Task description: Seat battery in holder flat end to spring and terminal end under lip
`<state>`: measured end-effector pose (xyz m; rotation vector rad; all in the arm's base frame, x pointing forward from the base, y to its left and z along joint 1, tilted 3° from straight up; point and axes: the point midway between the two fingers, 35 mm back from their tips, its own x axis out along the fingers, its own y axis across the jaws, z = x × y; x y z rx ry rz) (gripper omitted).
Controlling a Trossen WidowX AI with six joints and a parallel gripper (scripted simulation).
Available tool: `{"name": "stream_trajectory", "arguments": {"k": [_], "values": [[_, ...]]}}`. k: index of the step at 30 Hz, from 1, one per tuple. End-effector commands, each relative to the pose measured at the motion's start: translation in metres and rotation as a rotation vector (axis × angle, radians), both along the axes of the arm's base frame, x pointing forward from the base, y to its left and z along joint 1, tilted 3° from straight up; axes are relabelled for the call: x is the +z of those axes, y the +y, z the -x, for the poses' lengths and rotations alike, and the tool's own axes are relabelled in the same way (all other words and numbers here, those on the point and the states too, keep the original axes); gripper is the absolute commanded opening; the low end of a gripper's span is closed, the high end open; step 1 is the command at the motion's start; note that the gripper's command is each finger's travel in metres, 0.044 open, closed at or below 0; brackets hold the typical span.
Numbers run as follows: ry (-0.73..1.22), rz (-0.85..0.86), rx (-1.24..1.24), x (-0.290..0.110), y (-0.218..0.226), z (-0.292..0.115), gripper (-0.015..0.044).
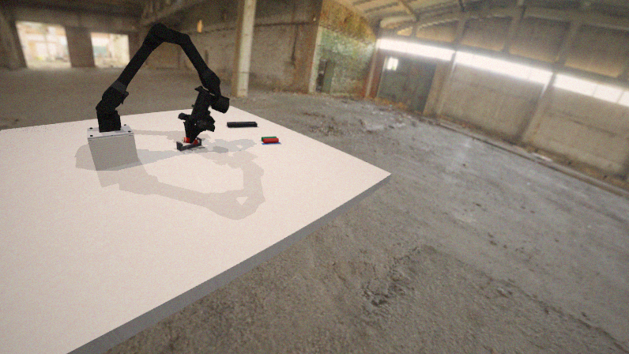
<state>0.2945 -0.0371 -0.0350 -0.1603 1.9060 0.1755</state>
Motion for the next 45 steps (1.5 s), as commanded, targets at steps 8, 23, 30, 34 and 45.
{"name": "stream_trajectory", "arguments": {"k": [8,23,30,34,45], "values": [[-0.077,-0.02,-0.003,-0.0036,0.0003,-0.0035,0.0064],[-0.15,-0.038,-0.005,-0.006,-0.0004,-0.0004,0.0064],[-0.184,-0.046,-0.004,-0.0068,-0.0007,0.0012,0.0064],[-0.203,-0.05,-0.004,-0.0074,-0.0009,0.0022,0.0064],[-0.255,-0.06,-0.001,-0.009,-0.0012,0.0051,0.0064]]}}
